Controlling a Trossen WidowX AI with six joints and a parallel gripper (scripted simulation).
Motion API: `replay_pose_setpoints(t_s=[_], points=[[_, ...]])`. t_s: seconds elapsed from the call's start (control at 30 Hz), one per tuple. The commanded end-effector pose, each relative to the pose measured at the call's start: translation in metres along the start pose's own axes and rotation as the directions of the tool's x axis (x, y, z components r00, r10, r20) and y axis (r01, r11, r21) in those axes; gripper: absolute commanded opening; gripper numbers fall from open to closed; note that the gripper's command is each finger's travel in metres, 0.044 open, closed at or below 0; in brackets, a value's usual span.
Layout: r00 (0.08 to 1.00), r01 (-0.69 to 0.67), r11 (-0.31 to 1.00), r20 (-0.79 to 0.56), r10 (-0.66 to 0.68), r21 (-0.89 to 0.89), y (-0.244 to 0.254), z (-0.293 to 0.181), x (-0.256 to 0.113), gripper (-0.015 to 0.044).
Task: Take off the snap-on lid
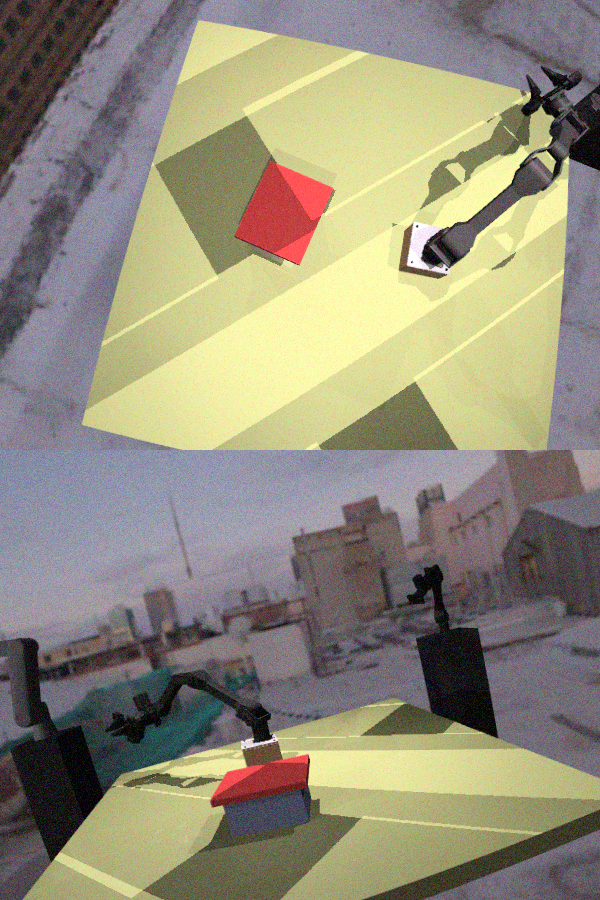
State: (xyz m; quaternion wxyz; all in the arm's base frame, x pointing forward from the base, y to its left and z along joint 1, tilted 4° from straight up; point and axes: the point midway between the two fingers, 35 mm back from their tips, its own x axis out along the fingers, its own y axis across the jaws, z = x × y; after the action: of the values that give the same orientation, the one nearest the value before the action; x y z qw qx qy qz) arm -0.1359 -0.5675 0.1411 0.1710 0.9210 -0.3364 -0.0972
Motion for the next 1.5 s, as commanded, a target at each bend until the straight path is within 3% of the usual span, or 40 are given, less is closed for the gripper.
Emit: replay_pose_setpoints(t_s=[0.0,0.17,0.43,0.6,0.77,0.97,1.17,1.23,1.47], points=[[0.999,0.029,0.999,0.014,-0.029,-0.019,-0.019,-0.022,0.04,0.0235],[0.994,0.108,0.993,0.031,-0.106,-0.052,-0.069,-0.063,0.111,0.0235],[0.978,0.206,0.972,0.064,-0.2,-0.114,-0.15,-0.118,0.178,0.0235],[0.964,0.264,0.953,0.084,-0.253,-0.151,-0.201,-0.147,0.204,0.0235],[0.934,0.355,0.911,0.117,-0.337,-0.211,-0.282,-0.187,0.225,0.0235],[0.899,0.437,0.856,0.152,-0.41,-0.276,-0.36,-0.22,0.228,0.0235],[0.841,0.54,0.752,0.206,-0.5,-0.378,-0.462,-0.256,0.204,0.0235],[0.834,0.551,0.737,0.213,-0.51,-0.391,-0.473,-0.26,0.199,0.0235],[0.755,0.637,0.556,0.283,-0.592,-0.534,-0.576,-0.284,0.133,0.0235]])
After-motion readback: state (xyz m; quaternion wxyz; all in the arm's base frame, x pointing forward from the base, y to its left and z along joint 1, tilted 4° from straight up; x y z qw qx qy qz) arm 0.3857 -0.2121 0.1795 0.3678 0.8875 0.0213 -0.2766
